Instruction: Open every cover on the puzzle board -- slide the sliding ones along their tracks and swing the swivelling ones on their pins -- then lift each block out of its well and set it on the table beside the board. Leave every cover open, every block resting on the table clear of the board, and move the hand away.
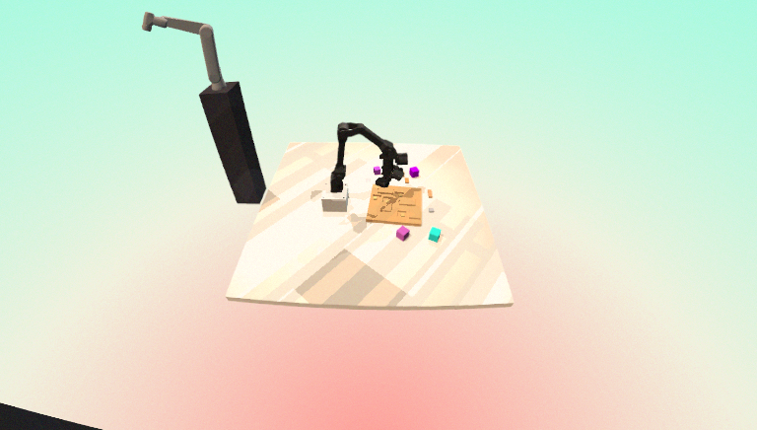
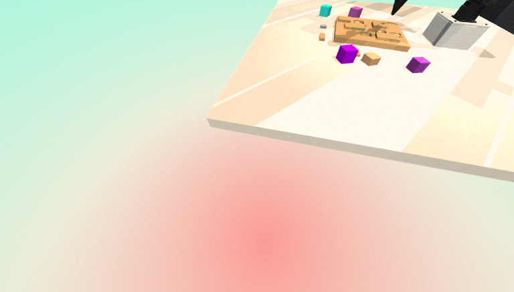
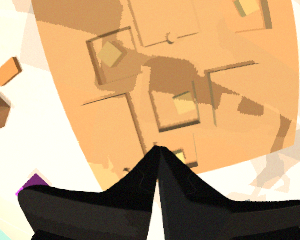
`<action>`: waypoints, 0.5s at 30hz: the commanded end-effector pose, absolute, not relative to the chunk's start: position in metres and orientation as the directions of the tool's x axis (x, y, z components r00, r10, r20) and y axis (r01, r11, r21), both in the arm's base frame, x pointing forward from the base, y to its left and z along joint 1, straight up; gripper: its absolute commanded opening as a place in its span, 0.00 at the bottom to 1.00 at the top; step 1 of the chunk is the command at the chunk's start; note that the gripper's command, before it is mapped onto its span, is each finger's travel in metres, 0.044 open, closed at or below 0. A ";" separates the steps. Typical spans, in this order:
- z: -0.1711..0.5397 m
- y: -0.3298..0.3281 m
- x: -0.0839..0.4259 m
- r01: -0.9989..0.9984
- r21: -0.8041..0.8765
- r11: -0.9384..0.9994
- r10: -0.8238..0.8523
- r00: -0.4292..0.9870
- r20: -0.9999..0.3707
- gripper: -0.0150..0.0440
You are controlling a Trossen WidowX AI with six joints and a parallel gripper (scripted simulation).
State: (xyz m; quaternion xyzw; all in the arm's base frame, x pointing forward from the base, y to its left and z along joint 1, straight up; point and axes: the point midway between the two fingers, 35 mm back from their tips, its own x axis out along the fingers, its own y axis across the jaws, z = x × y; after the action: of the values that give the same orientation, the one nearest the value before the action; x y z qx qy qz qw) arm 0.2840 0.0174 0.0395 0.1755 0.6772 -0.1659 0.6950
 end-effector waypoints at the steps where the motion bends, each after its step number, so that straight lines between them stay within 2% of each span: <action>1: 0.036 0.018 0.272 -0.047 0.005 0.999 0.006 0.023 -1.000 0.25; 5: 0.035 0.018 0.264 -0.433 -0.005 0.902 0.006 0.022 -1.000 0.25; 9: 0.034 0.018 0.257 -0.750 -0.013 0.661 0.006 0.022 -1.000 0.25; 15: 0.033 0.018 0.248 -0.961 -0.019 0.274 0.006 0.021 -1.000 0.25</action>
State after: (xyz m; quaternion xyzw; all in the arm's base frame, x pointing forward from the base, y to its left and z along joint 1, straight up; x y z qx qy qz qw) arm 0.2678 0.0180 0.0388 -0.1780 0.6729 0.1776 0.6957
